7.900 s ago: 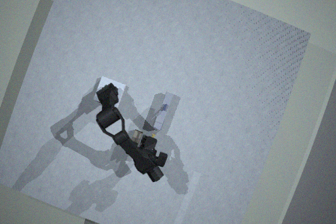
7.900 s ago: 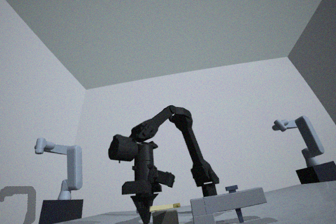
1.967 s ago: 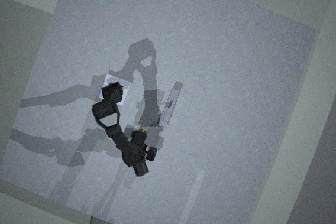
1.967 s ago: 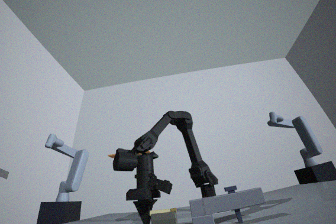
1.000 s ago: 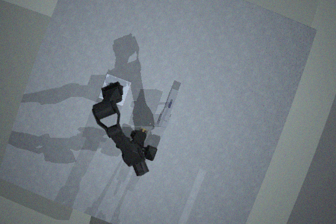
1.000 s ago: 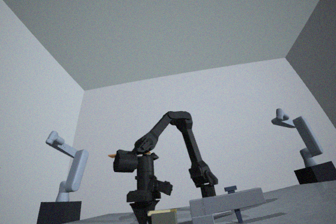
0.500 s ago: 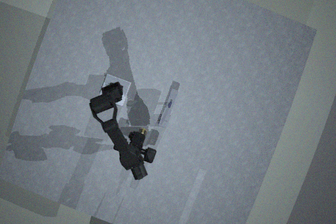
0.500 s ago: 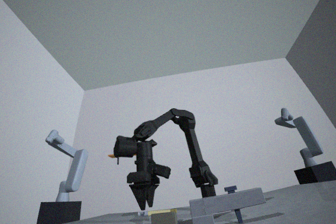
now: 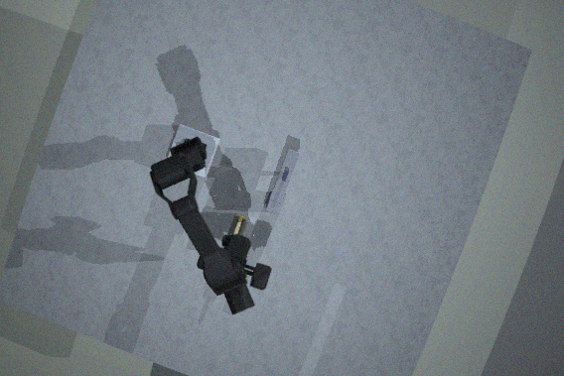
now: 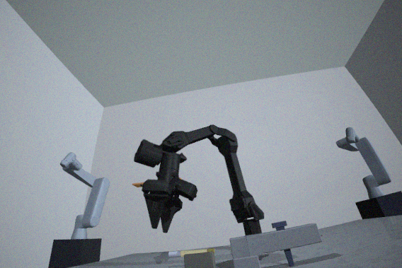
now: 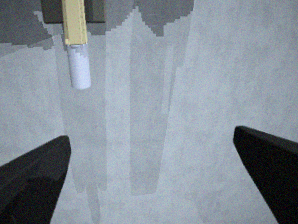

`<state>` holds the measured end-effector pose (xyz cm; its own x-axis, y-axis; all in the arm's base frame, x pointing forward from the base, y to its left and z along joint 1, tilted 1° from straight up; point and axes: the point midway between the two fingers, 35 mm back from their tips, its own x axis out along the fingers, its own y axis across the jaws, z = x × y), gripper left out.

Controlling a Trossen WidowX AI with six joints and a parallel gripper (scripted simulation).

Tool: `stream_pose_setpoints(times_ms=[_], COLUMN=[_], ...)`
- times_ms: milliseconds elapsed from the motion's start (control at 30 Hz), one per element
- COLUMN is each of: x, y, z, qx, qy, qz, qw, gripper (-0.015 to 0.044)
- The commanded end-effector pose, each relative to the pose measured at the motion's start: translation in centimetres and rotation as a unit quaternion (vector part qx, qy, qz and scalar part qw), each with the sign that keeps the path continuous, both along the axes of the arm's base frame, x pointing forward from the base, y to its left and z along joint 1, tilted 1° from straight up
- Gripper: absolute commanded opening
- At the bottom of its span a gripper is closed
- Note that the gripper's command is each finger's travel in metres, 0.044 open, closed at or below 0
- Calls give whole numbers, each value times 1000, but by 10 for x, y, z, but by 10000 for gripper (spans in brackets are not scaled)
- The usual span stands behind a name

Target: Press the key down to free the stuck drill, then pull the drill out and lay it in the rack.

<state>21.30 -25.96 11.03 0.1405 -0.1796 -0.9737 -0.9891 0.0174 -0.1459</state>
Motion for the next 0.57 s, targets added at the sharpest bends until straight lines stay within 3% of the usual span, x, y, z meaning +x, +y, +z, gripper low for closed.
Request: stream_pose_setpoints(times_ms=[0,267,533], x=[41,119,178], y=[-29,-66,-69], z=[37,136,261], qx=[-85,-258,-418], qy=[-56,-172,-289], qz=[31,85,116], qw=[994,947,853], gripper=[440,440,440])
